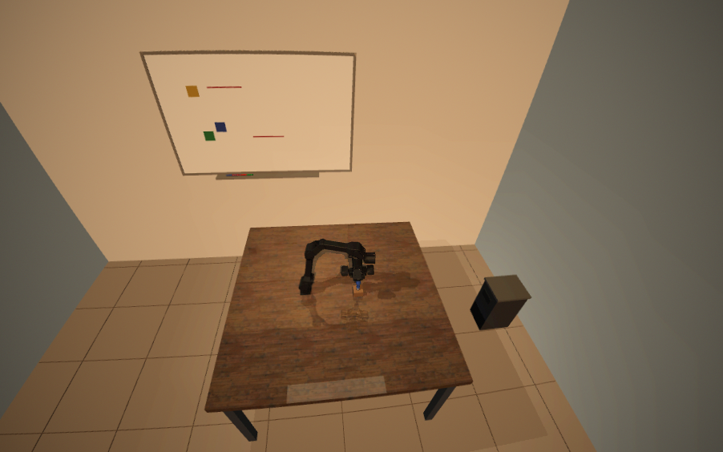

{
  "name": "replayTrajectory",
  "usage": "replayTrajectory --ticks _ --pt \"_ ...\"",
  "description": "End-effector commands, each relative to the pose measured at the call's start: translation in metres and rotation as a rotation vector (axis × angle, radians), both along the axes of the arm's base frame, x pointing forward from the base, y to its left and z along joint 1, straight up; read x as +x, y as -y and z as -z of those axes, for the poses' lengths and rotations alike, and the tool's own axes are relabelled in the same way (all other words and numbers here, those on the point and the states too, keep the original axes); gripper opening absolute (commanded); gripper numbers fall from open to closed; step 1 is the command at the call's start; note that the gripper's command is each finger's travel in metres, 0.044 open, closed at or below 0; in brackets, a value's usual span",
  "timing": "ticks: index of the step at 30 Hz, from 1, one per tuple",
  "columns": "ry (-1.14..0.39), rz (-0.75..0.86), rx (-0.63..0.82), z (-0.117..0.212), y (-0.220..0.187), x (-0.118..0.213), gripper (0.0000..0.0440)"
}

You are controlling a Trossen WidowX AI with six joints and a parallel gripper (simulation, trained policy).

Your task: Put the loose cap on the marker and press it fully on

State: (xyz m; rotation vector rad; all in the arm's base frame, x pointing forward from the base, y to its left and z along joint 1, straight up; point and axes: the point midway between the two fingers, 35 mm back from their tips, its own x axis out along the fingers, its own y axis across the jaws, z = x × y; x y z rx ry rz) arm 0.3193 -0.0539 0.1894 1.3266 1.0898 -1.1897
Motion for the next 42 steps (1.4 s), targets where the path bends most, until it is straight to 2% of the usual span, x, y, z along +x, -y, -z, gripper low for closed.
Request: replayTrajectory --ticks 1,27,42 --pt "-0.008 0.014 0.009 -0.004 -0.008 0.004 0.0000" --pt "-0.123 0.110 0.026 0.020 -0.013 0.007 0.0000" --pt "-0.191 0.122 0.052 0.058 -0.014 0.008 0.0000"
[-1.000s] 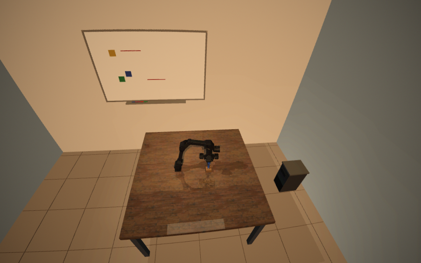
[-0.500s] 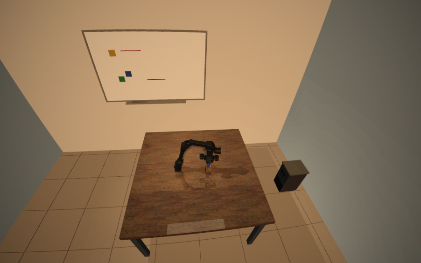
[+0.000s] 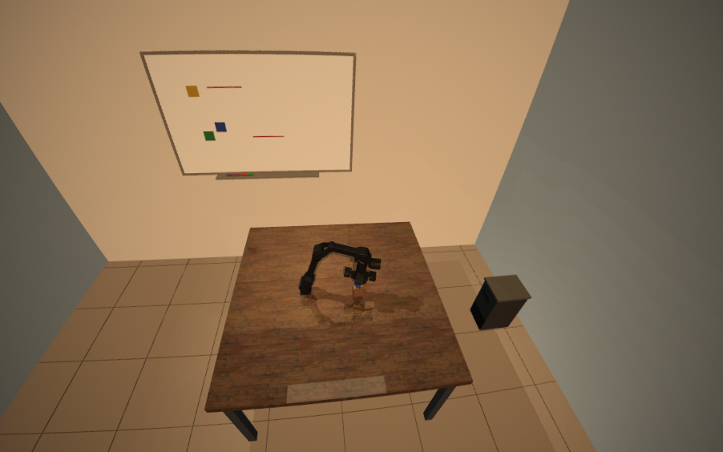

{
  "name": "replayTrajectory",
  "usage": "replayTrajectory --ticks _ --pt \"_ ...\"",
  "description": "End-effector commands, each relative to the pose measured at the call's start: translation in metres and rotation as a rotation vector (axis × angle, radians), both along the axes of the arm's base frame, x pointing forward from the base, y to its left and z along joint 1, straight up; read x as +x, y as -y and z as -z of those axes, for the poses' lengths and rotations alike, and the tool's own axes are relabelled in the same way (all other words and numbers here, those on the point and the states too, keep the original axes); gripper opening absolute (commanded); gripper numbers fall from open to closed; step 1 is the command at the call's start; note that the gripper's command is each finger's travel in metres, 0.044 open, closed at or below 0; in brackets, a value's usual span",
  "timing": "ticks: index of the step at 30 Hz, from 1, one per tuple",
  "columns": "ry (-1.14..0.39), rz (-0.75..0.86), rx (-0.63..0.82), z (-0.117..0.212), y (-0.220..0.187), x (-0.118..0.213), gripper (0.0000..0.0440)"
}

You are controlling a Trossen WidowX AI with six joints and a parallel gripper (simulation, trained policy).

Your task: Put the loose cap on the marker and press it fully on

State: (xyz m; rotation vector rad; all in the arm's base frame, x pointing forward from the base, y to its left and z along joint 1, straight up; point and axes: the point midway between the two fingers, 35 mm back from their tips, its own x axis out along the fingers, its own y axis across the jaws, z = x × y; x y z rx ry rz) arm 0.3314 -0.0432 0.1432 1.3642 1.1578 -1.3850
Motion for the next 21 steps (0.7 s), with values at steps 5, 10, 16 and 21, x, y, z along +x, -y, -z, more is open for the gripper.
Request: replayTrajectory --ticks 5,10,16,21 --pt "-0.046 -0.003 0.022 0.022 -0.004 -0.004 0.0005" --pt "-0.054 -0.008 0.023 0.029 -0.004 -0.004 0.0013" --pt "-0.064 -0.009 0.023 0.035 -0.004 -0.005 0.0039" --pt "-0.068 -0.011 0.017 0.038 -0.002 -0.006 0.0050"
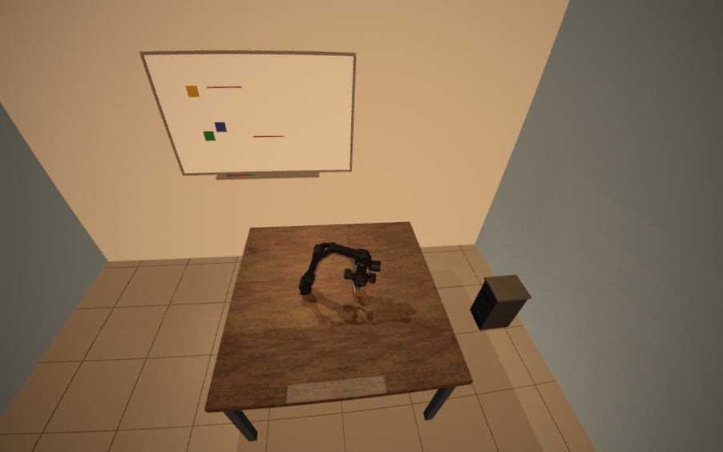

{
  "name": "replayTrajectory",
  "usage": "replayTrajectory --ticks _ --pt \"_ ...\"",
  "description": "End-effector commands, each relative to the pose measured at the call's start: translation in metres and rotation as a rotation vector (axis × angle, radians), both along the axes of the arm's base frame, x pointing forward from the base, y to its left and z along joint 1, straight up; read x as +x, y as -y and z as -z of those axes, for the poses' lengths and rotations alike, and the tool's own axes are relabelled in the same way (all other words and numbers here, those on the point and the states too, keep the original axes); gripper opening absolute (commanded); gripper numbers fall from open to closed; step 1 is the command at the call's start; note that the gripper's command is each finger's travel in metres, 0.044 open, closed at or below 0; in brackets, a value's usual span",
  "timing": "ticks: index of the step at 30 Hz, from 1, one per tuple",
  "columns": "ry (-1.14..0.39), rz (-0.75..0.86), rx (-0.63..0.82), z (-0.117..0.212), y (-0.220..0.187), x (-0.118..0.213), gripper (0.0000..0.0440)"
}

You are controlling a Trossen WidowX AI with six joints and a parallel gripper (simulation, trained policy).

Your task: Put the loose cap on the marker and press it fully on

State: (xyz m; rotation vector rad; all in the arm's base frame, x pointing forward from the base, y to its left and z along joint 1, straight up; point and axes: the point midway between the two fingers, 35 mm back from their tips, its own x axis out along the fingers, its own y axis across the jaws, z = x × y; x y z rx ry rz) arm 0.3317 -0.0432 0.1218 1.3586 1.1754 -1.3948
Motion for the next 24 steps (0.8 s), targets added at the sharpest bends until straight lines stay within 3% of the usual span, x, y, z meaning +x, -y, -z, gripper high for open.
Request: replayTrajectory --ticks 1,24 --pt "-0.053 -0.010 0.009 0.0170 -0.0015 -0.0060 0.0052" --pt "-0.060 -0.013 -0.001 0.0212 0.0016 -0.0066 0.0101"
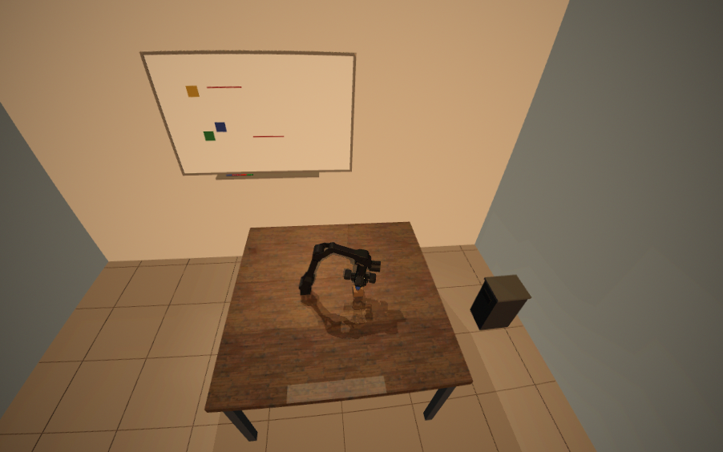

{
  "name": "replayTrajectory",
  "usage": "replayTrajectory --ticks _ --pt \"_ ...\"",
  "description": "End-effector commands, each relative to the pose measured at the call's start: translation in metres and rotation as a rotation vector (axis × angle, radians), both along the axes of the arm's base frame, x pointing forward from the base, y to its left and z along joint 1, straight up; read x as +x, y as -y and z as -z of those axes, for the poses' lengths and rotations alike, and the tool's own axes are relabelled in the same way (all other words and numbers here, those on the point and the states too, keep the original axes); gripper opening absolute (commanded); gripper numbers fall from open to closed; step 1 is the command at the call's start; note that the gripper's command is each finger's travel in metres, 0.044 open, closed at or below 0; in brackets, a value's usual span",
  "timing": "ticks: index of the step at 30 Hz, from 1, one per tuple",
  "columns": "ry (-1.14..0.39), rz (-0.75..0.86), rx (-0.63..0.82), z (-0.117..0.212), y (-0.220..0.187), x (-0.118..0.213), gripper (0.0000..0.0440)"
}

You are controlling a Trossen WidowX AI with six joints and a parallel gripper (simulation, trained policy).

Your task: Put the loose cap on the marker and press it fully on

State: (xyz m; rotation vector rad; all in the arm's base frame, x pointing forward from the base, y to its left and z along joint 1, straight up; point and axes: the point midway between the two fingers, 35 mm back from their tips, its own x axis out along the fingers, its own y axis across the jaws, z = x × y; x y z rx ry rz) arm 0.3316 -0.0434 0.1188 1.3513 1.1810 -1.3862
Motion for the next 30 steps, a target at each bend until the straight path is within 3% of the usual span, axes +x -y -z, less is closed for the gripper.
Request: replayTrajectory --ticks 1,30 --pt "-0.061 -0.003 -0.002 0.0182 0.0015 -0.0065 0.0103" --pt "-0.073 -0.005 -0.002 0.0199 0.0019 -0.0100 0.0172"
